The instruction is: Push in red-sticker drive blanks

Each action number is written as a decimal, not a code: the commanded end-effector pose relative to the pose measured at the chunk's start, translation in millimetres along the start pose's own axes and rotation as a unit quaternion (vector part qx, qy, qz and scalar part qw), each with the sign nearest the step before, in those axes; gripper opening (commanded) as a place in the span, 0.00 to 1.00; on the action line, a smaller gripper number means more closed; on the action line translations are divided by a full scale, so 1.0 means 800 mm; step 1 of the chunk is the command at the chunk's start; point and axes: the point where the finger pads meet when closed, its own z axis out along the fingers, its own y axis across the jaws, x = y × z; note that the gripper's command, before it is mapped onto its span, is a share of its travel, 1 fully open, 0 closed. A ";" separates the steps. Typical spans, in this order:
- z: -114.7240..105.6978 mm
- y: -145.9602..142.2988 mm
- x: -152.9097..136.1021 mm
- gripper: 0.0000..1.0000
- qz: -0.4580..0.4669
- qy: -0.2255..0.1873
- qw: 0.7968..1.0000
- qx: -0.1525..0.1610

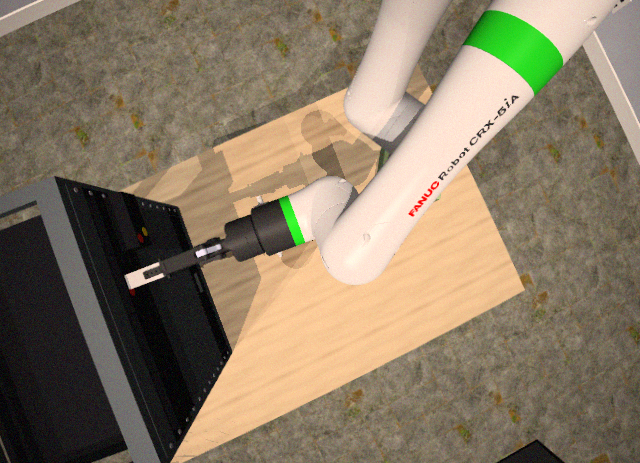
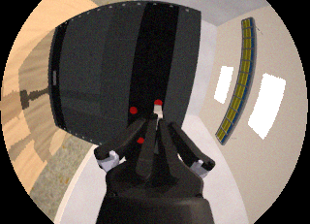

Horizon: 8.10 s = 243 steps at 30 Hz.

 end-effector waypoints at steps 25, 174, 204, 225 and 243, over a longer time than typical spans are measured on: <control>-0.059 0.000 0.000 0.00 0.000 0.000 1.000 0.000; -0.018 -0.035 -0.137 0.00 0.000 0.000 1.000 0.000; -0.013 -0.035 -0.137 0.00 0.000 0.000 1.000 0.000; -0.006 -0.035 -0.137 0.00 0.000 0.000 1.000 0.000; -0.002 -0.035 -0.137 0.00 0.000 0.000 1.000 0.000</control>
